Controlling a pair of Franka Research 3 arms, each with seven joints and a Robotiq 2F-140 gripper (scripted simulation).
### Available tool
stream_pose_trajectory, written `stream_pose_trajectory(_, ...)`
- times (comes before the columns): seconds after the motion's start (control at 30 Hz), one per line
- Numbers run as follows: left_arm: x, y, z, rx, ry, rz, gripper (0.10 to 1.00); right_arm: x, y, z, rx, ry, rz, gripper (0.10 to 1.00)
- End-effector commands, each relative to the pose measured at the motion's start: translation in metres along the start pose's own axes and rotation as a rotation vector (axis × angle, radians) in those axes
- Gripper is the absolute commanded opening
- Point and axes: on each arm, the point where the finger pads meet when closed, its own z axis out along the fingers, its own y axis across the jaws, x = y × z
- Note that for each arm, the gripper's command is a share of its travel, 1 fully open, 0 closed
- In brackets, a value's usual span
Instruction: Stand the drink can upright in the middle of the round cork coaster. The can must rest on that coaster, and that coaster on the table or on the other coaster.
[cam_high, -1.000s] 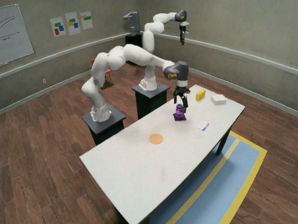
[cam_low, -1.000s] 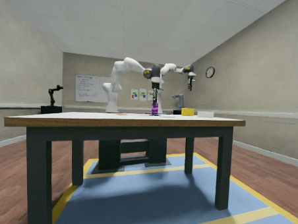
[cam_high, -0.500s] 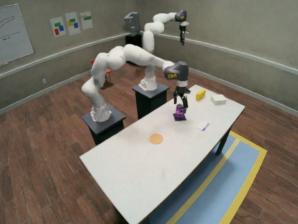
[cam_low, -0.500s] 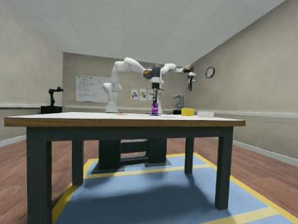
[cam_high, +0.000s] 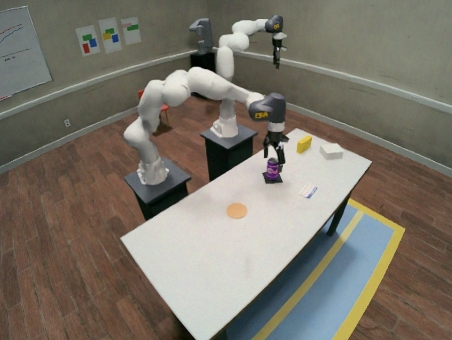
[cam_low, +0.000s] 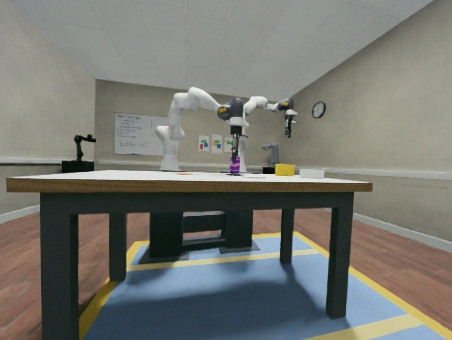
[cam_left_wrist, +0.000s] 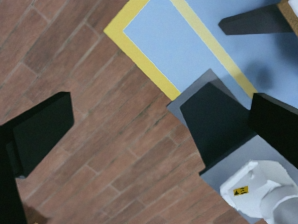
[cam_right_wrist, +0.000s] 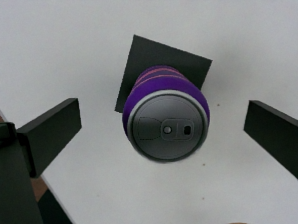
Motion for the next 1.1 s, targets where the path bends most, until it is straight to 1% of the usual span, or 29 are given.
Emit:
stream_pose_trajectory(0.0,-0.0021,-0.0007,-0.0007,0.001,-0.002,0.004,1.000,-0.0002,0.0003,0.0018,-0.001,-0.001,0.004,1.000)
stream_pose_trajectory(0.63,-0.0021,-0.0007,-0.0007,0.001,-0.002,0.004,1.000,-0.0002,0.0003,0.0018,-0.001,-0.001,0.004,1.000)
stream_pose_trajectory(0.67,-0.0021,-0.0007,-0.0007,0.001,-0.002,0.004,1.000,-0.0002,0.0003,0.0018,-0.001,-0.001,0.004,0.099)
stream_pose_trajectory(1.07,-0.0021,-0.0007,-0.0007,0.001,-0.002,0.004,1.000,-0.0002,0.0003,0.0018,-0.001,-0.001,0.004,0.099)
